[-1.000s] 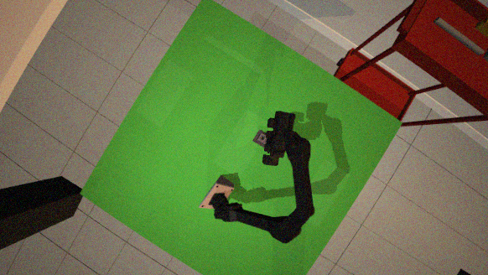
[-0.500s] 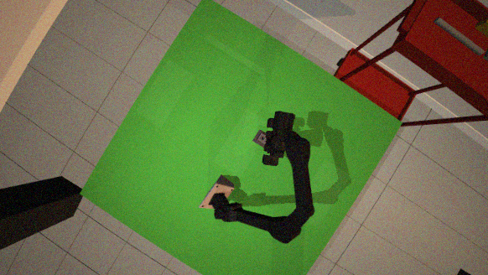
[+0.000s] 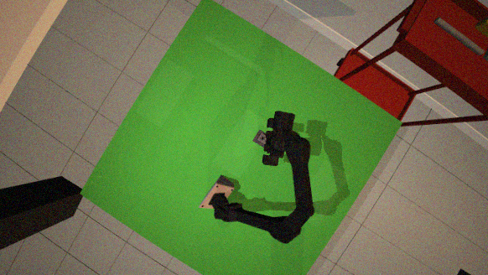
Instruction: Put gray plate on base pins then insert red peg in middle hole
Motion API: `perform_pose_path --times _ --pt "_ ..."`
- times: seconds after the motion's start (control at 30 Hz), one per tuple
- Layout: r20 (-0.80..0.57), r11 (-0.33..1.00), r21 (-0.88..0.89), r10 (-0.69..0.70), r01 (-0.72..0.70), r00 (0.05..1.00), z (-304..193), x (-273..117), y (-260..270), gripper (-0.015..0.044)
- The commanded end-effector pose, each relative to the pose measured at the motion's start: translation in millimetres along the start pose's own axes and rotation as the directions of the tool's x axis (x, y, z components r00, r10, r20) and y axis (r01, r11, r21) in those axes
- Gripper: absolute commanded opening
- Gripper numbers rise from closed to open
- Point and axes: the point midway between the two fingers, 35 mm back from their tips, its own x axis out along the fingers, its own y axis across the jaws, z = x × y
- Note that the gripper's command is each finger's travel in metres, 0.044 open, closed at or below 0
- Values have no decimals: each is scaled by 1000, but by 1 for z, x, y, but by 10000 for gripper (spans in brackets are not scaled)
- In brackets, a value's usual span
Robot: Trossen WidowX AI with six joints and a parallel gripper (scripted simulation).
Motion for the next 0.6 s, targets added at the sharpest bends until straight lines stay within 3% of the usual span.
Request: perform_pose_path --times 0.0,0.57 --pt "0 1000 0 0 0 1000 0 0 0 0" --pt "4 1000 2 1 -1 1000 2 17 -1 0"
